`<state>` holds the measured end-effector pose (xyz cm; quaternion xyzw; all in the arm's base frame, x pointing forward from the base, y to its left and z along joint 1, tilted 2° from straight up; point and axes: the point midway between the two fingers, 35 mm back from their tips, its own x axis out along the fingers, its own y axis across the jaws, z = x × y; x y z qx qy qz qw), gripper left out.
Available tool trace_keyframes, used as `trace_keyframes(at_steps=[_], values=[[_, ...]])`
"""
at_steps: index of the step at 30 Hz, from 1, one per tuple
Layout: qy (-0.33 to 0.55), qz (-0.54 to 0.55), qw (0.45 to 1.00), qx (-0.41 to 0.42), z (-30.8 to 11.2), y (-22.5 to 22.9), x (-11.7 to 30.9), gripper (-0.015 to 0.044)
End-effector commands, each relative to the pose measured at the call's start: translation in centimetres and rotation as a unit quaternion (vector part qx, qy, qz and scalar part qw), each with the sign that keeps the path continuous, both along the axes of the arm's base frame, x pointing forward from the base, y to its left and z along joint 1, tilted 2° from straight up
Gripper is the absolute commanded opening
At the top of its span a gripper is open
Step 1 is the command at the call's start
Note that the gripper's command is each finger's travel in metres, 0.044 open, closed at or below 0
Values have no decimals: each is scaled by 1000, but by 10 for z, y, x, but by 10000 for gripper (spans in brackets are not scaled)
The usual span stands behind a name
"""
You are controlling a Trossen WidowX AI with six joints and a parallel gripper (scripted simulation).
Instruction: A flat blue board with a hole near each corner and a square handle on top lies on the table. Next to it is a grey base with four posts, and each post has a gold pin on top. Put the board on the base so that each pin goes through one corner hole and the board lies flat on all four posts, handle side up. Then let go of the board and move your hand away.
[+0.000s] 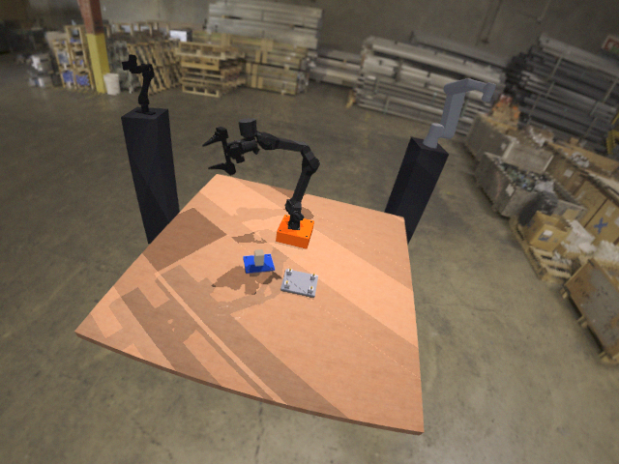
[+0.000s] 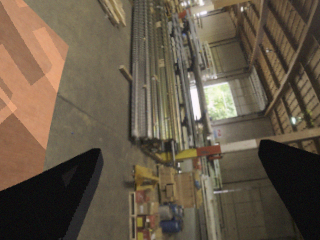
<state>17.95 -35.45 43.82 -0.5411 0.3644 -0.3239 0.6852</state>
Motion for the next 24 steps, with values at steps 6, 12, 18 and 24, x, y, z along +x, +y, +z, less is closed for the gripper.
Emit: trace_keyframes(at_steps=[6,12,18,24], values=[[48,33,964,259,-141,36,67,440],[118,25,906,405,-224,89,89,440],[221,-14,827,516,-294,157,85,440],[312,-58,761,565,-331,202,62,440]])
